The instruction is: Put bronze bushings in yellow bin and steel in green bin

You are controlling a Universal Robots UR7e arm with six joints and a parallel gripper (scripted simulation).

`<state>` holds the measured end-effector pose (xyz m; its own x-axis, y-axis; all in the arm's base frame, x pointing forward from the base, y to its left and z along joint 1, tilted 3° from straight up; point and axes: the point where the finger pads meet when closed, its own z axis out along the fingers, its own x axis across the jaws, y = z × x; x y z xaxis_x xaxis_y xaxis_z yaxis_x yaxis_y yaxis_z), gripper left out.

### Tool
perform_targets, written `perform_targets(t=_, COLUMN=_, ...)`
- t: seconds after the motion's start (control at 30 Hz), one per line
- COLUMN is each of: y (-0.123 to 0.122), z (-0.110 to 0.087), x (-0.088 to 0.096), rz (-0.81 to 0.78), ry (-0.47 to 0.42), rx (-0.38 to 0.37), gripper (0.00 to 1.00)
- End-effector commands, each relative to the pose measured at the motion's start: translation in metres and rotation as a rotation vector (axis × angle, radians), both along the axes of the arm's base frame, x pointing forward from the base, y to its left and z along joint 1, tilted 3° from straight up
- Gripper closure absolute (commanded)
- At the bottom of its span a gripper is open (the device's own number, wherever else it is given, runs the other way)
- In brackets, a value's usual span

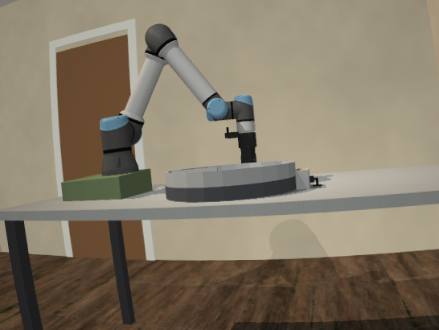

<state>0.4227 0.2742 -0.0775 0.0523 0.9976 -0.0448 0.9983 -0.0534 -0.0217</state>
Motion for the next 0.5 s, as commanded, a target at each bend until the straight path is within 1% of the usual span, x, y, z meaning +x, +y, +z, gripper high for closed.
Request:
perform_targets(t=0.0, y=0.0002, z=0.0000, x=0.0005, rz=0.000, ry=-0.002, rx=0.001, gripper=1.00)
perform_targets(t=0.4, y=0.0002, z=0.0000, x=0.0005, rz=0.000, ry=-0.002, rx=0.001, gripper=1.00)
perform_targets(t=0.43, y=0.0002, z=0.0001, x=0.0005, rz=0.000, ry=-0.002, rx=0.001, gripper=0.58)
perform_targets(t=0.47, y=0.0002, z=0.0001, x=0.0005, rz=0.000, ry=-0.002, rx=0.001, gripper=0.58)
